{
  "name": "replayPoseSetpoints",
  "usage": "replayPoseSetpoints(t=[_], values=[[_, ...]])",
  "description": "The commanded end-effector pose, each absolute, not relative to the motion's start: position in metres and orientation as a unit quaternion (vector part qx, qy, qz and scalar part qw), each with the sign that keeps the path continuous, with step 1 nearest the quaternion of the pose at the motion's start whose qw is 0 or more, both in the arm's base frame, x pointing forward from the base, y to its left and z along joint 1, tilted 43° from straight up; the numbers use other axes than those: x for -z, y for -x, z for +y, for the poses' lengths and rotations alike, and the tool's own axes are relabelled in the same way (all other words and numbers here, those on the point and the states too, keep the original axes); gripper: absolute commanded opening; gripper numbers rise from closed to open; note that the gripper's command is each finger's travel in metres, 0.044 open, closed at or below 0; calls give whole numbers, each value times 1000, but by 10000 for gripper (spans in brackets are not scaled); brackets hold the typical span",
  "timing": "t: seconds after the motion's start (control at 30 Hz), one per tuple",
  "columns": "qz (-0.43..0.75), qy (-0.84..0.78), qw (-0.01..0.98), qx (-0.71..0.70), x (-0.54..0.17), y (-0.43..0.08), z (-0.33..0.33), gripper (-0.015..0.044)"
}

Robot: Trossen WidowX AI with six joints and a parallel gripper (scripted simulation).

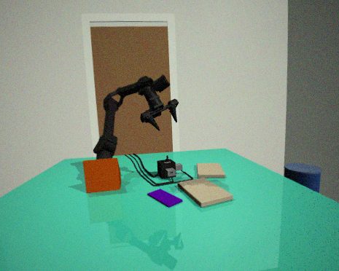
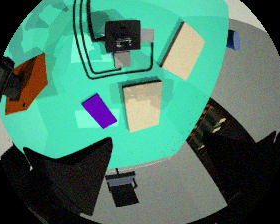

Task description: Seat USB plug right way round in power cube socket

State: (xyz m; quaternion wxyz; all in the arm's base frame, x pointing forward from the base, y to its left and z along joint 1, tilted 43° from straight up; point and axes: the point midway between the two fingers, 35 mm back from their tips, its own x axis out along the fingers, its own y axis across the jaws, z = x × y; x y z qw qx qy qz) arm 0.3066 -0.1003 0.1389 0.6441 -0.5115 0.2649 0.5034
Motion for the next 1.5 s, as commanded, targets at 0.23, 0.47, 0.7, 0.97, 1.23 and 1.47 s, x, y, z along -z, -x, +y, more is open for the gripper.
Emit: replayPoseSetpoints(t=[0.23,0.47,0.7,0.97,1.23,1.47], values=[[207,354,581,-703,-89,-306,33,440],[208,354,581,-703,-88,-305,31,440],[207,354,581,-703,-86,-305,33,440],[207,354,581,-703,-80,-304,38,440],[207,353,581,-703,-74,-303,43,440],[207,353,581,-703,-69,-303,48,440]])
